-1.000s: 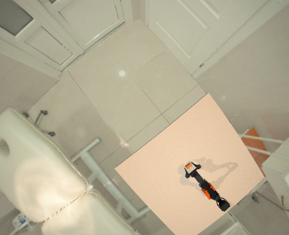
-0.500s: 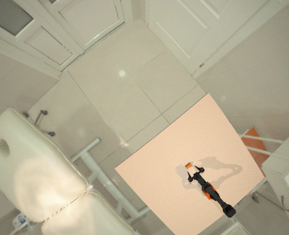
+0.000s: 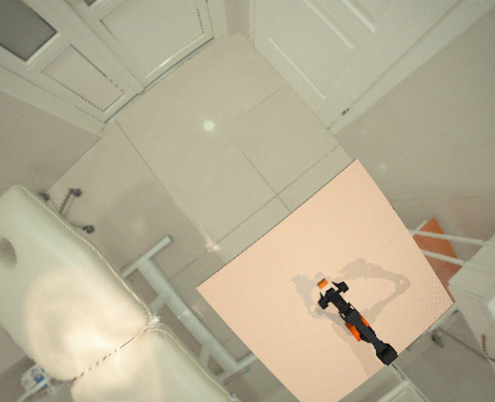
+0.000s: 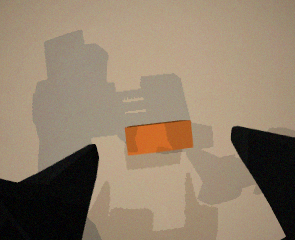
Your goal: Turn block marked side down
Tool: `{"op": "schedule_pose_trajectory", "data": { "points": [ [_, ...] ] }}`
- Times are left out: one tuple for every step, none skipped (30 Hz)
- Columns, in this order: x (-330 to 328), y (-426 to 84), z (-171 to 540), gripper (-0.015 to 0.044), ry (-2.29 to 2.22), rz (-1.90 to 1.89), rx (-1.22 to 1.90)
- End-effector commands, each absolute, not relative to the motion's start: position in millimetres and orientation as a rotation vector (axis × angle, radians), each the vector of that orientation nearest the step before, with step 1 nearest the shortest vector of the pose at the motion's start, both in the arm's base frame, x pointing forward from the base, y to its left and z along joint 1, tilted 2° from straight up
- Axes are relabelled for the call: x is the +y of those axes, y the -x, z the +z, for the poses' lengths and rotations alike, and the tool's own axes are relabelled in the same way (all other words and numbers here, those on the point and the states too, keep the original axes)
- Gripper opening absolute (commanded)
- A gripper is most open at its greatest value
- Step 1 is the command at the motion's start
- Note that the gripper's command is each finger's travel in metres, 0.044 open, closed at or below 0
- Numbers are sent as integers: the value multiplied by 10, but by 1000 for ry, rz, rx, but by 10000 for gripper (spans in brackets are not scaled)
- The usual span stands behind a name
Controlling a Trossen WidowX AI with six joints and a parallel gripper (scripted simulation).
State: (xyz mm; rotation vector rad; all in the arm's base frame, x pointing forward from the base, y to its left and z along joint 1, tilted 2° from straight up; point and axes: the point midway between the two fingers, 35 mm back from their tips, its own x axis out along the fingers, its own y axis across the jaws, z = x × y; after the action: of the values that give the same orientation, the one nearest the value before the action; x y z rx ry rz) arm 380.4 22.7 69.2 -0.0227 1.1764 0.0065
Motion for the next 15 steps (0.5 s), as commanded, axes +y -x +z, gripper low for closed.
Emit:
{"op": "schedule_pose_trajectory", "data": {
  "points": [
    [234,-3874,809,440,16,7,1350],
    [234,-3879,834,440,16,6,1384],
    [234,-3882,860,440,15,6,1417],
    [233,-3883,887,440,15,6,1451],
    [233,-3881,909,440,15,5,1478],
    [237,-3874,923,440,14,5,1495],
    [239,-3871,927,440,14,5,1500],
    [239,-3871,927,440,14,5,1500],
    [239,-3871,927,440,14,5,1500],
    [239,-3871,927,440,14,5,1500],
    [239,-3871,927,440,14,5,1500],
    [239,-3871,927,440,14,5,1500],
    [239,-3871,927,440,14,5,1500],
    [239,-3871,927,440,14,5,1500],
    [238,-3875,899,440,14,5,1500]
  ]
}}
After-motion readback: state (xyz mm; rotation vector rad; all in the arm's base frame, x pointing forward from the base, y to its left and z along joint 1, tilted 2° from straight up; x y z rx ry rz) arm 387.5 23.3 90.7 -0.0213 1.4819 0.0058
